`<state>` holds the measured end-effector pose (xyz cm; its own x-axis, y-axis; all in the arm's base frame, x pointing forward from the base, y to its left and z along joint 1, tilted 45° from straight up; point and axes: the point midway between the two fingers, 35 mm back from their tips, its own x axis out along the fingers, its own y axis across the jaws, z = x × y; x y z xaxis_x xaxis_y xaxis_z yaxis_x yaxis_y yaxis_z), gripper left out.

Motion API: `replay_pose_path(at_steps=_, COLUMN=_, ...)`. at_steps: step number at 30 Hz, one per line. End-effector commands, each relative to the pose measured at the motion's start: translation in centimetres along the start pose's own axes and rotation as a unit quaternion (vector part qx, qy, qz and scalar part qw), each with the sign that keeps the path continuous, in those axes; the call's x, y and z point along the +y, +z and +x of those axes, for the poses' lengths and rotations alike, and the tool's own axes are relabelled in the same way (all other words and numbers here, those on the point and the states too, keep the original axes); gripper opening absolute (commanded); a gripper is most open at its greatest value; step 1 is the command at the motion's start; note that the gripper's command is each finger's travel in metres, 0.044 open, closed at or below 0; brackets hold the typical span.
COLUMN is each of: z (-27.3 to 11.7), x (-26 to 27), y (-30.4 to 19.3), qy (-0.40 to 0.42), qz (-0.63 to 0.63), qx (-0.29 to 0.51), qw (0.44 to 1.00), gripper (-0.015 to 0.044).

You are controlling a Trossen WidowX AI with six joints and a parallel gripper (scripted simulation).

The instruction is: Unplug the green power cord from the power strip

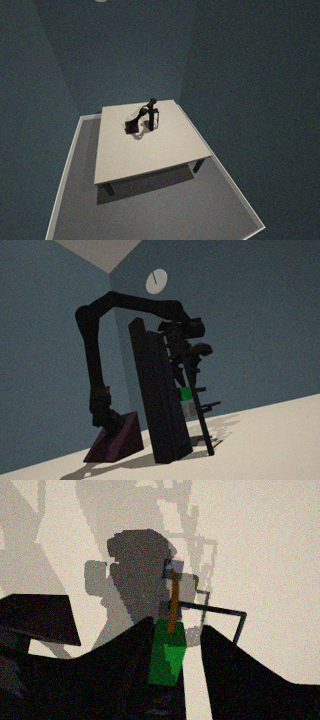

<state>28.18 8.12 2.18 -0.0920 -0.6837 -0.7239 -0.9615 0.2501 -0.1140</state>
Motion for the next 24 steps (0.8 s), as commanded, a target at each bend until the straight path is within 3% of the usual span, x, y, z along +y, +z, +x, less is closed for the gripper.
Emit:
replay_pose_path(at_steps=1, z=0.1, x=0.1, y=-0.7, qy=0.001, qz=-0.004, qx=0.004, qw=1.000, gripper=0.0160)
replay_pose_path(at_steps=24, z=0.8, x=0.2, y=-2.9, qy=0.001, qz=-0.004, qx=0.005, qw=1.000, gripper=0.0160)
